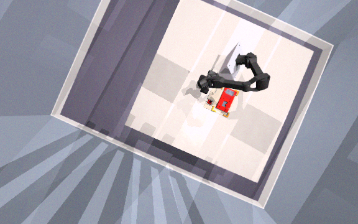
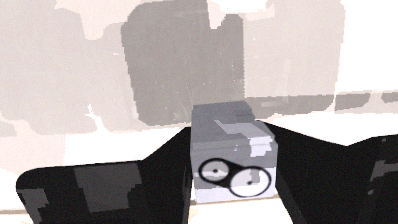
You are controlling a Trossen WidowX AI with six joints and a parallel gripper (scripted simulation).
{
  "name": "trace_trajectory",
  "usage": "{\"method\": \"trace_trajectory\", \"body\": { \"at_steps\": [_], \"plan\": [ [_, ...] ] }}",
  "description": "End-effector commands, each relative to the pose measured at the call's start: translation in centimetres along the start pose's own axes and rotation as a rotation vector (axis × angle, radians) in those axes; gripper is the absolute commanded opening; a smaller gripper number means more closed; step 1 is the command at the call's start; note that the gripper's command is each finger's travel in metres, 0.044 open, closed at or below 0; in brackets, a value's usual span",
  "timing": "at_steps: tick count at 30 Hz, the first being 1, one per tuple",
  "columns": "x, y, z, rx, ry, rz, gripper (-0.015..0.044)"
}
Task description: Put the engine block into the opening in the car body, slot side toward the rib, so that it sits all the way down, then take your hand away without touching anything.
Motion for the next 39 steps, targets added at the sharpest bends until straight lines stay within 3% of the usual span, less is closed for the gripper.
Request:
{"method": "trace_trajectory", "body": {
  "at_steps": [1,39],
  "plan": [
    [0.6,0.2,-0.2,-0.003,-0.001,-0.003,0.0],
    [12.1,0.5,-1.0,-0.004,-0.008,-0.001,0.0]
  ]
}}
Point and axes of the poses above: the point midway between the two fingers, 35 mm back from their tips, its own x axis back along the fingers, its own y axis across the jaws, z = x × y, the point moved 3 cm from there along x, back along the fingers, and after that the axes turned 12 degrees about x, right-handed, at the moved point
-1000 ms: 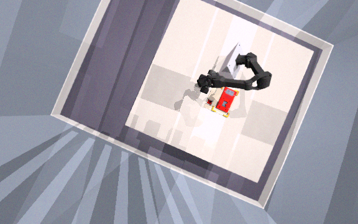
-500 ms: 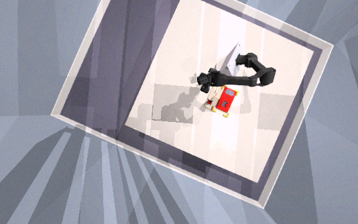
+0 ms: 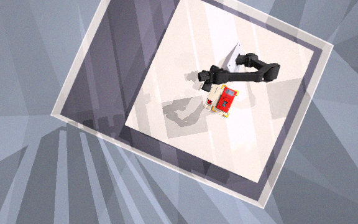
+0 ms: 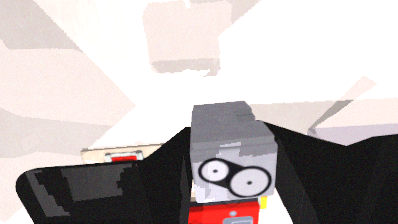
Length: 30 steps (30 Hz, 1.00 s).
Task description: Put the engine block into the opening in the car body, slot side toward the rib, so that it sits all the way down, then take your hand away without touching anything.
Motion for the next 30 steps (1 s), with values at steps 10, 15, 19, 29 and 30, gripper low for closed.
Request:
{"method": "trace_trajectory", "body": {
  "at_steps": [10,15,19,29,30],
  "plan": [
    [2.3,-0.2,0.1,0.038,-0.005,0.0,0.0],
    [1.9,-0.2,0.1,0.182,-0.005,0.0,0.0],
    [1.7,-0.2,0.1,0.319,-0.005,0.001,0.0],
    [1.4,-0.2,0.1,0.665,-0.005,0.001,0.0],
    [1.4,-0.2,0.1,0.7,-0.005,0.002,0.0]
  ]
}}
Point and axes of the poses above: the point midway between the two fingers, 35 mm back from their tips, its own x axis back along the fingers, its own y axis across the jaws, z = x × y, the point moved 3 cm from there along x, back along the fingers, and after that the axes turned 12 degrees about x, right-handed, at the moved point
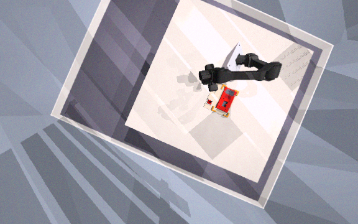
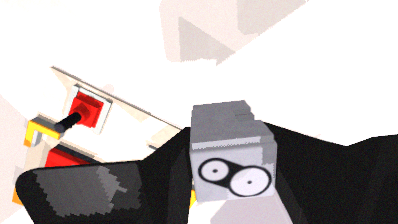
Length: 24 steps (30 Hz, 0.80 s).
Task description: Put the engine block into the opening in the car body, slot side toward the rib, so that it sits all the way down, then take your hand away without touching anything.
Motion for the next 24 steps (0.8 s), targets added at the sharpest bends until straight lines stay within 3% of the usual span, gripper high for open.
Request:
{"method": "trace_trajectory", "body": {
  "at_steps": [1,24],
  "plan": [
    [-0.13,0.03,0.0,0.147,-0.001,-0.003,0.0],
    [-0.59,0.04,0.01,0.946,-0.002,-0.003,0.0]
  ]
}}
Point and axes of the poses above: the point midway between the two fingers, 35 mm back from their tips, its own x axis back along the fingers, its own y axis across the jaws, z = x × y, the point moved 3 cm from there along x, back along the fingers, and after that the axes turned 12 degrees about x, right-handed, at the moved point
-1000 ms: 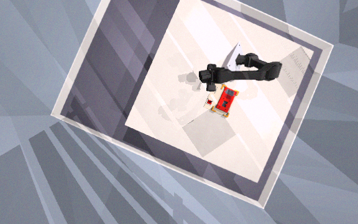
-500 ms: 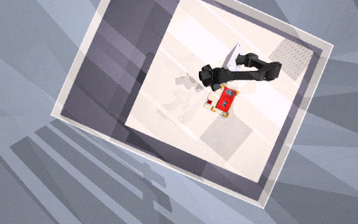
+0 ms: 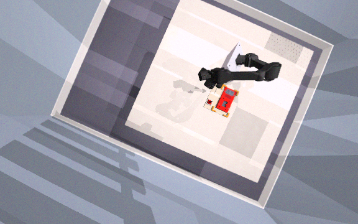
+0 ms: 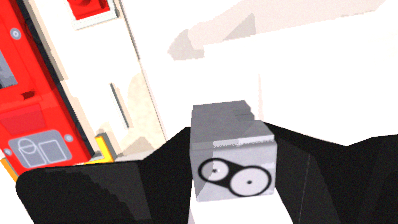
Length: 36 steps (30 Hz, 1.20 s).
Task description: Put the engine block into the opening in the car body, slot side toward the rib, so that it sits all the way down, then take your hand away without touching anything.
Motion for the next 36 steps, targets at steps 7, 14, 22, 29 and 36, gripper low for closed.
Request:
{"method": "trace_trajectory", "body": {
  "at_steps": [7,14,22,29,36],
  "plan": [
    [-0.23,0.03,-0.04,0.356,-0.005,-0.002,0.0],
    [-0.37,0.04,-0.04,0.6,-0.005,-0.002,0.0],
    [-0.53,0.05,-0.04,0.878,-0.005,-0.001,0.0],
    [-0.67,0.05,-0.03,1.121,-0.006,0.0,0.0],
    [-0.8,0.06,-0.03,1.365,-0.006,0.0,0.0]
  ]
}}
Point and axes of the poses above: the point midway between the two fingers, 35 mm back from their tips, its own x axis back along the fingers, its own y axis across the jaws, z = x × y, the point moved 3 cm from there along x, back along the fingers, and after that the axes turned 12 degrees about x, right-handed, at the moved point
